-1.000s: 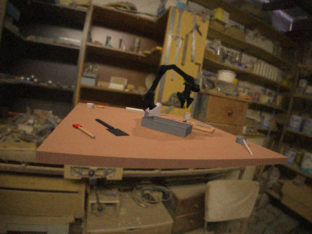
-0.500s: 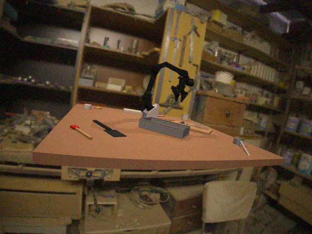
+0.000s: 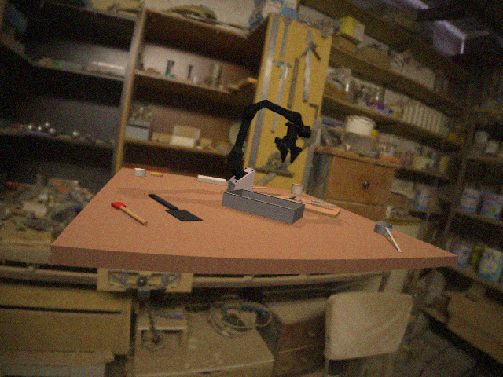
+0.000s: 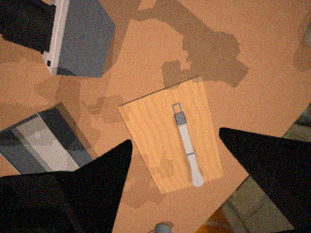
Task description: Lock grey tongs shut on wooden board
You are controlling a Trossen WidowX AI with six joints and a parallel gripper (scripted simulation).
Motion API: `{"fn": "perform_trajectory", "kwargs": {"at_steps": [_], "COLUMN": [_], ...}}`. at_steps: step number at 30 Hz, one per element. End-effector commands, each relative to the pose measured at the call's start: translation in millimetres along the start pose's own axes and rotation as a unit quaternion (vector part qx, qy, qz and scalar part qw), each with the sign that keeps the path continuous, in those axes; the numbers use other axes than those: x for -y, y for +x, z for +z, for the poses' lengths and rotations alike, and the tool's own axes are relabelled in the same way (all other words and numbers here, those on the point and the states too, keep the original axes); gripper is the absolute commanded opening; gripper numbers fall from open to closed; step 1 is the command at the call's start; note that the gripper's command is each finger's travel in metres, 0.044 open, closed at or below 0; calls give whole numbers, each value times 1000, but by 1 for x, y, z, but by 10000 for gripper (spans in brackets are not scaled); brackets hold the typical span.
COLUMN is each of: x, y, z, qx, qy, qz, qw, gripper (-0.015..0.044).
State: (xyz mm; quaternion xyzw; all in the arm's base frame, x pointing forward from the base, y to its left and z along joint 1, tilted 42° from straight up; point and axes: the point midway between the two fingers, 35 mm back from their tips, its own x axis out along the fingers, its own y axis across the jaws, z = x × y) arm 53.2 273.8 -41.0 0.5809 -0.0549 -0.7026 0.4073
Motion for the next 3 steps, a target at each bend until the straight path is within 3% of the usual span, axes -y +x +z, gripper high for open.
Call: {"fn": "perform_trajectory", "kwargs": {"at_steps": [1, 3], "x": [0, 0], "y": [-1, -1], "z": [1, 1], "qx": [2, 2], "qy": [3, 3], "qz": [-2, -2], "qw": [1000, 1000], "gripper": [440, 440]}}
